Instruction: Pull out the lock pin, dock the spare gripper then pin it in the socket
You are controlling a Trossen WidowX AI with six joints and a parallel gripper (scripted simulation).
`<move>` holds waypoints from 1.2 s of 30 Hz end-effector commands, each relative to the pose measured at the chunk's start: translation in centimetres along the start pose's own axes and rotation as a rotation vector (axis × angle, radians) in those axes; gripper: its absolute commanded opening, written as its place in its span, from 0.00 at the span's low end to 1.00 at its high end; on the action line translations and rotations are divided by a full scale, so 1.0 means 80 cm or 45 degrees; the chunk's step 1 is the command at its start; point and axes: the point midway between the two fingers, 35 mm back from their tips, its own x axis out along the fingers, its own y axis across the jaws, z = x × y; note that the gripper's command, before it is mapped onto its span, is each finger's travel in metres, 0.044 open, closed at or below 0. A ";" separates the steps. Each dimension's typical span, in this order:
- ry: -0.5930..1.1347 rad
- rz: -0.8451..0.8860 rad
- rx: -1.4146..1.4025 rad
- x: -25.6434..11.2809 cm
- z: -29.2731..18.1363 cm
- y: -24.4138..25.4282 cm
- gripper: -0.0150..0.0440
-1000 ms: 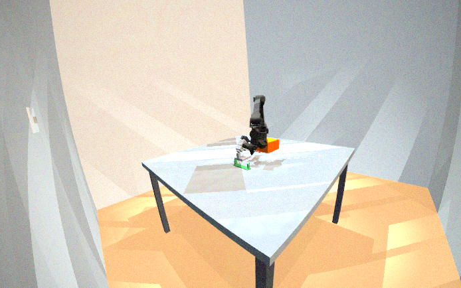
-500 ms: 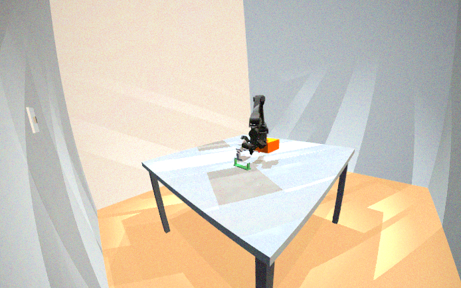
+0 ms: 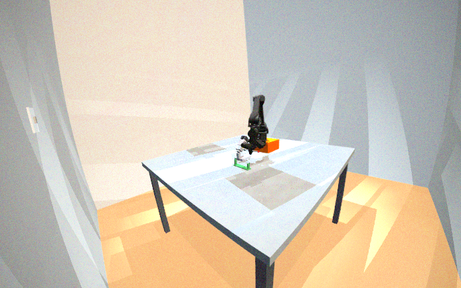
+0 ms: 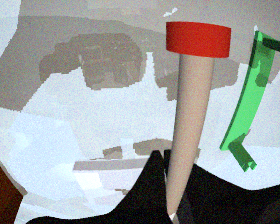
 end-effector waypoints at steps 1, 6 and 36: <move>0.007 0.002 -0.006 0.003 -0.004 0.002 0.25; 0.007 -0.002 -0.005 0.003 -0.006 0.002 0.25; 0.006 -0.022 0.000 0.007 -0.022 0.002 0.25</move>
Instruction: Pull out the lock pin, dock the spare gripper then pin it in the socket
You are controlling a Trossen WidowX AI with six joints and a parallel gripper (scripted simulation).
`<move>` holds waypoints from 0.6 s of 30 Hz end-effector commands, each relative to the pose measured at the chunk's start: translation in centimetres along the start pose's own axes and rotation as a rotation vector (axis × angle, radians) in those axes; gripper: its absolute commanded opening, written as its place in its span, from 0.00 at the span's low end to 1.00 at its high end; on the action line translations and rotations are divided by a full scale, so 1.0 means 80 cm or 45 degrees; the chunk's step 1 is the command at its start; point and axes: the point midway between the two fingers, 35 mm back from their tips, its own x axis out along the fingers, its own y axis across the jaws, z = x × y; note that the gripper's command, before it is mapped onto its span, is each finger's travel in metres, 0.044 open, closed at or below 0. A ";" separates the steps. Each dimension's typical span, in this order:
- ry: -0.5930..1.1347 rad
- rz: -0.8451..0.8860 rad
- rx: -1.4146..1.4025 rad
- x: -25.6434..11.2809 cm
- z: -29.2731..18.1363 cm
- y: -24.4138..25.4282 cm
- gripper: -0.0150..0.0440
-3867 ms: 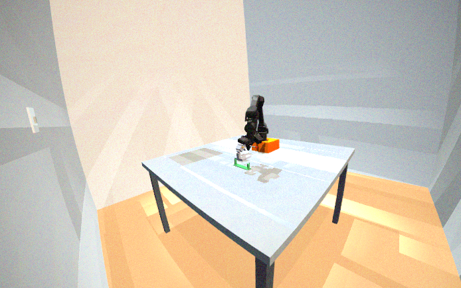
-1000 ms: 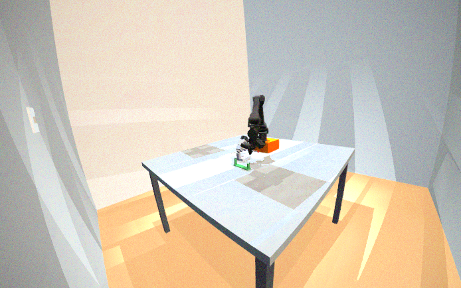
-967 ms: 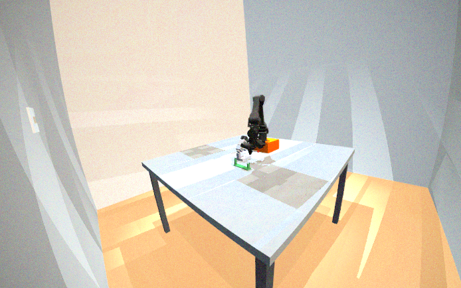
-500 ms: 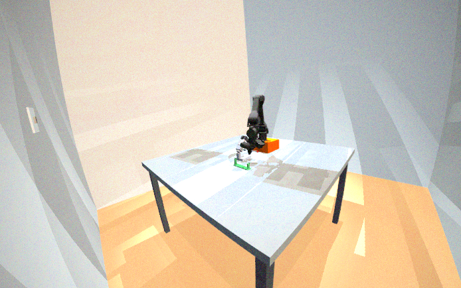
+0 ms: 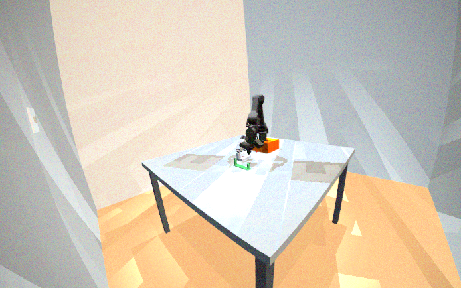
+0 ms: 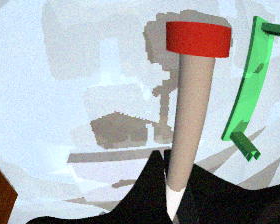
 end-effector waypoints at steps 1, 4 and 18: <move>0.007 0.002 -0.006 0.002 -0.004 0.002 0.25; 0.007 -0.001 -0.005 0.003 -0.006 0.002 0.25; 0.007 -0.008 -0.003 0.005 -0.013 0.002 0.25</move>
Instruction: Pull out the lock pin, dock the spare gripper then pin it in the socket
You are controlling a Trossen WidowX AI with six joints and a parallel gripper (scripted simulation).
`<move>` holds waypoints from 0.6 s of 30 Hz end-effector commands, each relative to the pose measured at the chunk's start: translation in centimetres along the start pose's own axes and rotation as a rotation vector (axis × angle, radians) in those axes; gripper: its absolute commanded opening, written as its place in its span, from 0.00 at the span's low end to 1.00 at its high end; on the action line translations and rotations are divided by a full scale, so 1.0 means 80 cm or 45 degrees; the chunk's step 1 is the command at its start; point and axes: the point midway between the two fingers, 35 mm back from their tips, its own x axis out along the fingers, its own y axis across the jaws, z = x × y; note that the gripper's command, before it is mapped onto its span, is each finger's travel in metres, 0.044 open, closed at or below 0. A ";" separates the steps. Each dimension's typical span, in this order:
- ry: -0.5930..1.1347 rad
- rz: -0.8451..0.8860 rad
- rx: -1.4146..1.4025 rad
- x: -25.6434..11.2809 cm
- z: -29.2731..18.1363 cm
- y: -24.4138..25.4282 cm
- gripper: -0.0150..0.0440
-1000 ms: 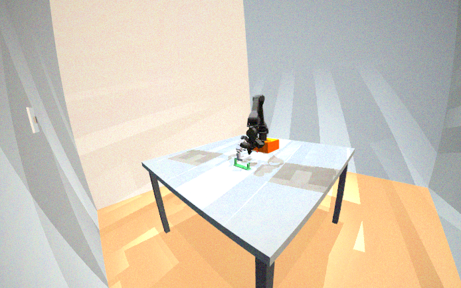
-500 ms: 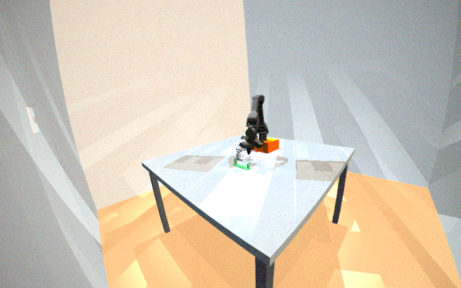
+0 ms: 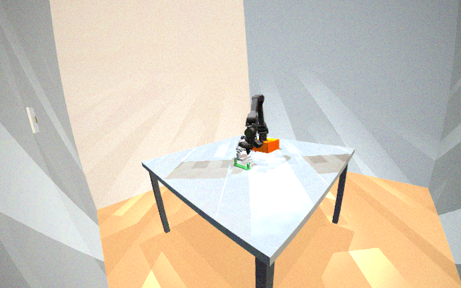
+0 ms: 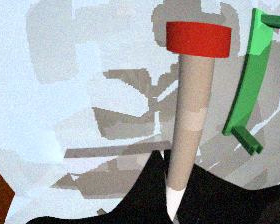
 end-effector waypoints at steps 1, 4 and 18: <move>0.007 0.002 -0.006 0.002 -0.003 0.002 0.25; 0.007 0.000 -0.006 0.003 -0.005 0.002 0.25; 0.007 -0.008 -0.004 0.005 -0.013 0.002 0.25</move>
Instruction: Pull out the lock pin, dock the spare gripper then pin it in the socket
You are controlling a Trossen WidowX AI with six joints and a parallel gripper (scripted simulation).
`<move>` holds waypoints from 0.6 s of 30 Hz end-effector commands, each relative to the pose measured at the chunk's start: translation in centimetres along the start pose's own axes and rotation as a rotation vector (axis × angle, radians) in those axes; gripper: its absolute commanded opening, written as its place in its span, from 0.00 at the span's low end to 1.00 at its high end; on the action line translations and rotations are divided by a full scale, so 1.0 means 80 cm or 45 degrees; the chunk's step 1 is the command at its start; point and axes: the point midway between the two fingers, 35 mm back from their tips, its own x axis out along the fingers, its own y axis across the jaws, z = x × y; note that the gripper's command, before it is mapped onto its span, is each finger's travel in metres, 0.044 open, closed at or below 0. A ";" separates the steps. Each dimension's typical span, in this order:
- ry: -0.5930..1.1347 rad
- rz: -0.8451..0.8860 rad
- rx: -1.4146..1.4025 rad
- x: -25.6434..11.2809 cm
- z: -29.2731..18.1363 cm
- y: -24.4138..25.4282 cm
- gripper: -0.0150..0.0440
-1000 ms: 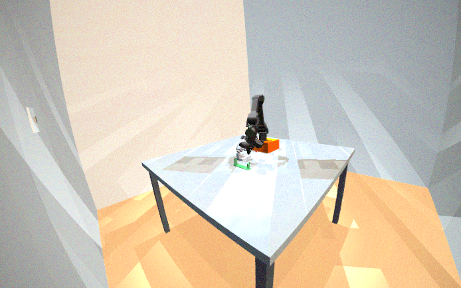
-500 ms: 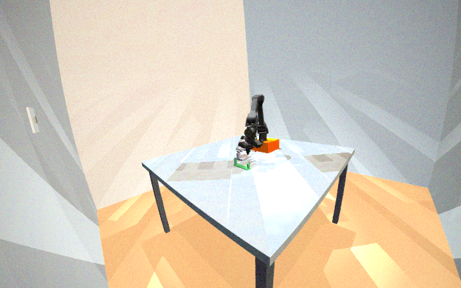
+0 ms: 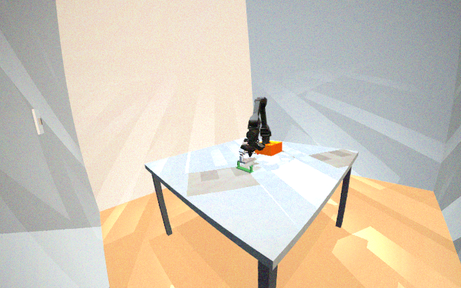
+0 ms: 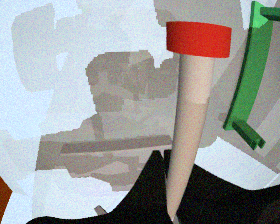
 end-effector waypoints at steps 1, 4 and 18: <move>0.007 0.001 -0.006 0.002 -0.004 0.002 0.25; 0.007 -0.001 -0.005 0.003 -0.006 0.002 0.25; 0.007 -0.007 -0.003 0.004 -0.013 0.002 0.25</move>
